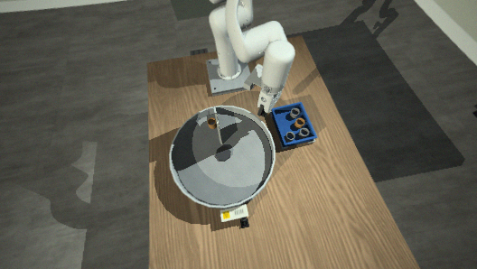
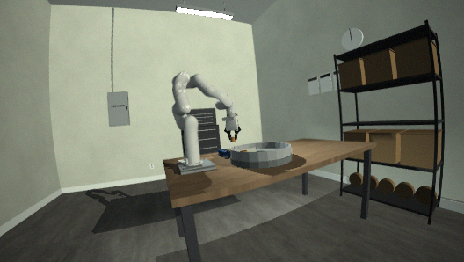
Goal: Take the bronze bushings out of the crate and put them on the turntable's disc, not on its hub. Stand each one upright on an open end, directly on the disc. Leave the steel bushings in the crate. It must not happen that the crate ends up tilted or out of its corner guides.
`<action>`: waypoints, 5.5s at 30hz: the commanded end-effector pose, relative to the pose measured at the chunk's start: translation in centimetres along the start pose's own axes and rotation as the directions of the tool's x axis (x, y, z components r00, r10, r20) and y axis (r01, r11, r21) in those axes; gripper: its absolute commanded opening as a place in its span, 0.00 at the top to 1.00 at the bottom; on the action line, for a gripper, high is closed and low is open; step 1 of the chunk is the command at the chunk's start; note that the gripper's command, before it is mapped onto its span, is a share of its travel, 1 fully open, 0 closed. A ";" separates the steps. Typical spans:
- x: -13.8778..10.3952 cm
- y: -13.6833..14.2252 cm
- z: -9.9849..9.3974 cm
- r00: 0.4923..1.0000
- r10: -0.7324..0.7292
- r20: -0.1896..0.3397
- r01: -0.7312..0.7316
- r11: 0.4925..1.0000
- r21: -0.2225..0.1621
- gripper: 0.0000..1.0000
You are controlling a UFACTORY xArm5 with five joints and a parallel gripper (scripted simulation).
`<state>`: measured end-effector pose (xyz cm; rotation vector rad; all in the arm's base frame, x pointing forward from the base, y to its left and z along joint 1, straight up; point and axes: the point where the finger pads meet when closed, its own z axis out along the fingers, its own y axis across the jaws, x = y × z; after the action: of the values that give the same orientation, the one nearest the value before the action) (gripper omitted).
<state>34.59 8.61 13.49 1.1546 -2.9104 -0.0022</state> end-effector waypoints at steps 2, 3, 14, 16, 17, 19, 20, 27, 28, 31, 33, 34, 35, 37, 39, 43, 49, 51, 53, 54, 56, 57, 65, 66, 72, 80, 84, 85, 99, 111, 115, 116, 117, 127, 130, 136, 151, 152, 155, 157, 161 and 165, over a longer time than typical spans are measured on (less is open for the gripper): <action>2.6 -4.0 -0.2 1.000 -0.004 0.006 0.004 1.000 0.003 1.00; 2.6 -4.0 -0.2 1.000 -0.004 0.006 0.004 1.000 0.003 1.00; 9.8 -14.0 -0.2 1.000 -0.004 0.008 0.004 1.000 0.003 1.00; 11.1 -15.7 -0.2 1.000 -0.004 0.008 0.004 1.000 0.003 1.00; 11.7 -16.5 -0.2 1.000 -0.004 0.008 0.004 1.000 0.003 1.00; 12.2 -17.3 -0.2 1.000 -0.004 0.008 0.004 1.000 0.003 1.00; 12.2 -17.3 -0.2 1.000 -0.004 0.008 0.004 1.000 0.003 1.00; 15.4 -21.8 -0.2 1.000 -0.004 0.009 0.004 1.000 0.004 1.00; 15.7 -22.2 -0.2 1.000 -0.004 0.009 0.004 1.000 0.004 1.00; 16.4 -23.1 -0.2 1.000 -0.004 0.009 0.004 1.000 0.004 1.00; 16.6 -23.4 -0.2 1.000 -0.004 0.009 0.004 1.000 0.004 1.00; 16.7 -23.5 -0.2 1.000 -0.004 0.009 0.004 1.000 0.004 1.00; 16.7 -23.5 -0.2 1.000 -0.004 0.009 0.004 1.000 0.004 1.00; 16.7 -23.5 -0.2 1.000 -0.004 0.009 0.004 1.000 0.004 1.00; 16.7 -23.6 -0.2 1.000 -0.004 0.009 0.004 1.000 0.004 1.00; 16.7 -23.6 -0.2 1.000 -0.004 0.009 0.004 1.000 0.004 1.00; 16.7 -23.6 -0.2 1.000 -0.004 0.009 0.004 1.000 0.004 1.00; 16.7 -23.6 -0.2 1.000 -0.004 0.009 0.004 1.000 0.004 1.00; 16.7 -23.6 -0.2 1.000 -0.004 0.009 0.004 1.000 0.004 1.00; 16.7 -23.6 -0.2 1.000 -0.004 0.009 0.004 1.000 0.004 1.00; 16.7 -23.6 -0.2 1.000 -0.004 0.009 0.004 1.000 0.004 1.00; 16.7 -23.6 -0.2 1.000 -0.004 0.009 0.004 1.000 0.004 1.00; 16.7 -23.6 -0.2 1.000 -0.004 0.009 0.004 1.000 0.004 1.00; 16.7 -23.6 -0.2 1.000 -0.004 0.009 0.004 1.000 0.004 1.00; 16.7 -23.6 -0.2 1.000 -0.004 0.009 0.004 1.000 0.004 1.00; 16.7 -23.6 -0.2 1.000 -0.004 0.009 0.004 1.000 0.004 1.00; 16.7 -23.6 -0.2 1.000 -0.004 0.009 0.004 1.000 0.004 1.00; 16.7 -23.6 -0.2 1.000 -0.004 0.009 0.004 1.000 0.004 1.00; 16.7 -23.6 -0.2 1.000 -0.004 0.009 0.004 1.000 0.004 1.00; 16.7 -23.6 -0.2 1.000 -0.004 0.009 0.004 1.000 0.004 1.00; 16.8 -23.6 0.8 1.000 -0.004 0.009 0.004 1.000 0.004 1.00; 16.8 -23.7 1.3 1.000 -0.004 0.009 0.004 1.000 0.004 1.00; 16.8 -23.7 1.7 1.000 -0.004 0.009 0.004 1.000 0.004 1.00; 16.8 -23.7 2.2 1.000 -0.004 0.009 0.004 1.000 0.004 1.00; 16.8 -23.7 2.2 1.000 -0.004 0.009 0.004 1.000 0.004 1.00; 16.8 -23.7 2.3 1.000 -0.004 0.009 0.004 1.000 0.004 1.00; 16.8 -23.7 3.6 1.000 -0.004 0.009 0.004 1.000 0.004 1.00; 16.8 -23.7 3.8 1.000 -0.004 0.009 0.004 1.000 0.004 1.00; 16.8 -23.7 4.2 1.000 -0.004 0.009 0.004 1.000 0.004 1.00; 16.8 -23.7 4.4 1.000 -0.004 0.009 0.004 1.000 0.004 1.00; 16.8 -23.7 5.1 1.000 -0.004 0.009 0.004 1.000 0.004 1.00; 16.8 -23.7 5.7 1.000 -0.004 0.009 0.004 1.000 0.004 1.00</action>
<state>38.41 -20.12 8.13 1.1630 -2.9144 -0.0067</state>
